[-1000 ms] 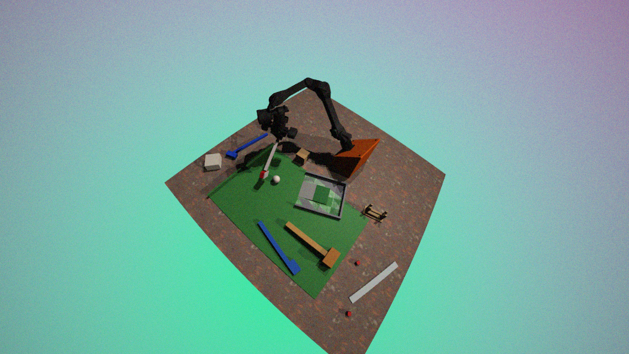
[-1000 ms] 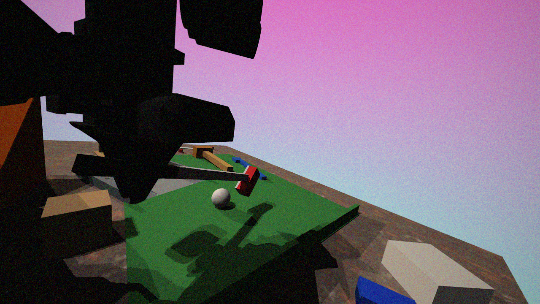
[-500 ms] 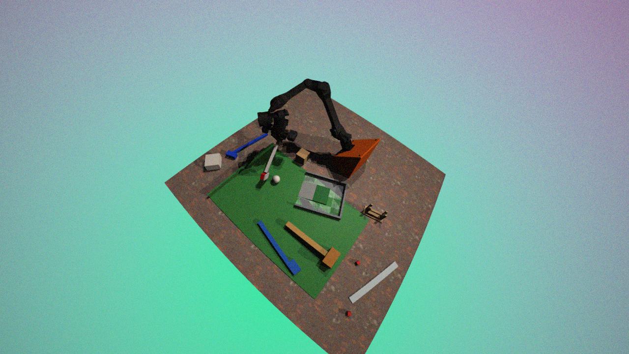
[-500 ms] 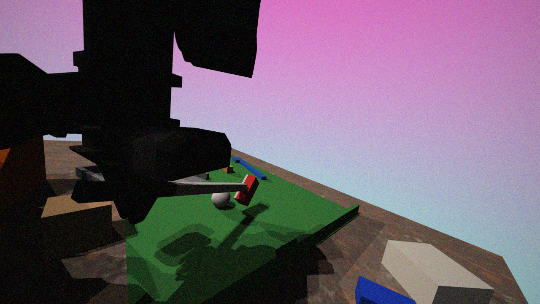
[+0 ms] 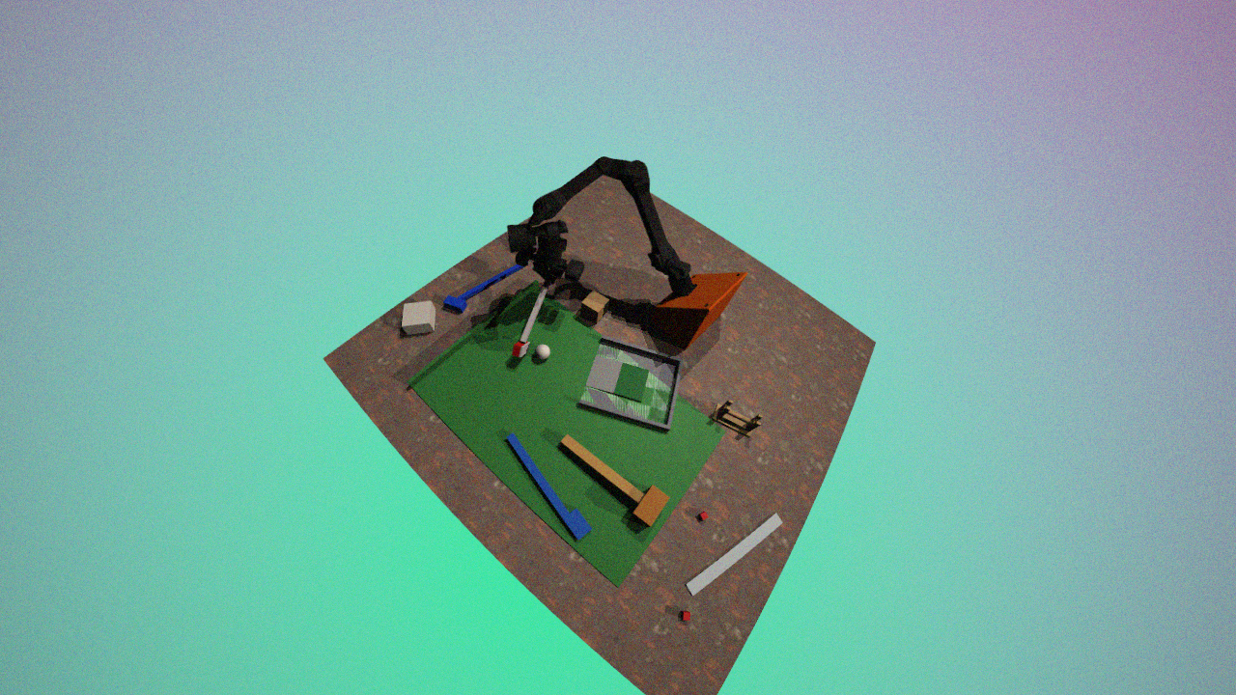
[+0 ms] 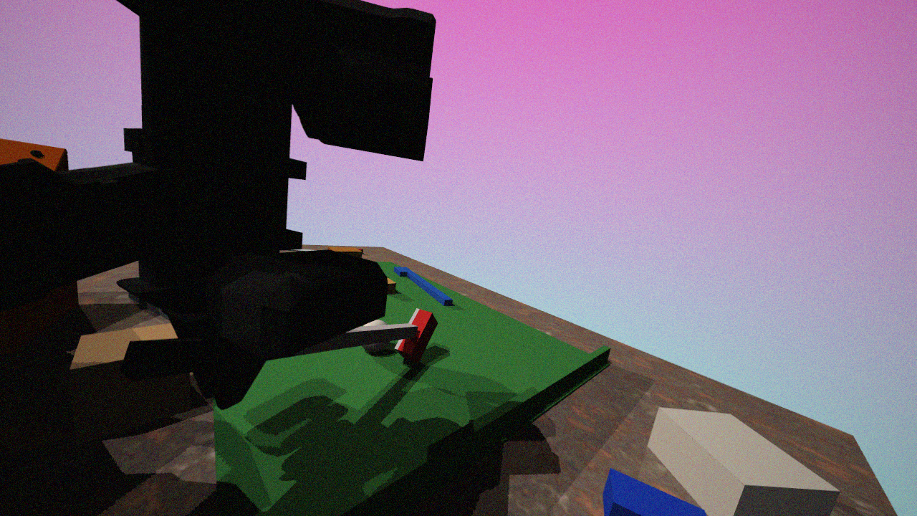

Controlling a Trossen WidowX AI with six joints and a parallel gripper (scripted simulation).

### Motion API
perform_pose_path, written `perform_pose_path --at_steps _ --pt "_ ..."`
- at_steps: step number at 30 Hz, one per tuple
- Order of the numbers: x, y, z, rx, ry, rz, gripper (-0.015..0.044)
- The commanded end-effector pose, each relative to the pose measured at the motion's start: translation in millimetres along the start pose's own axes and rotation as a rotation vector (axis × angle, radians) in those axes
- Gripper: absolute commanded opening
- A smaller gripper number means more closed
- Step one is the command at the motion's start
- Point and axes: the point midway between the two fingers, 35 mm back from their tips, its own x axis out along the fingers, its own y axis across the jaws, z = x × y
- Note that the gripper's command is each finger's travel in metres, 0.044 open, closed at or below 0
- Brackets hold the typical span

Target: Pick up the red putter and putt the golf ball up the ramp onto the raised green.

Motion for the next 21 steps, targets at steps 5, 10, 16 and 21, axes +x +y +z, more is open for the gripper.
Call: perform_pose_path --at_steps 5,10,16,21 --pt "-0.1 0.1 0.2 0.001 0.000 0.000 0.0000" --pt "0.0 3.3 -0.2 0.000 0.001 -0.001 0.0000" --pt "1.1 20.0 -1.6 -0.005 0.005 -0.003 0.0000" --pt "1.8 28.0 -2.1 -0.007 0.007 -0.004 0.0000"
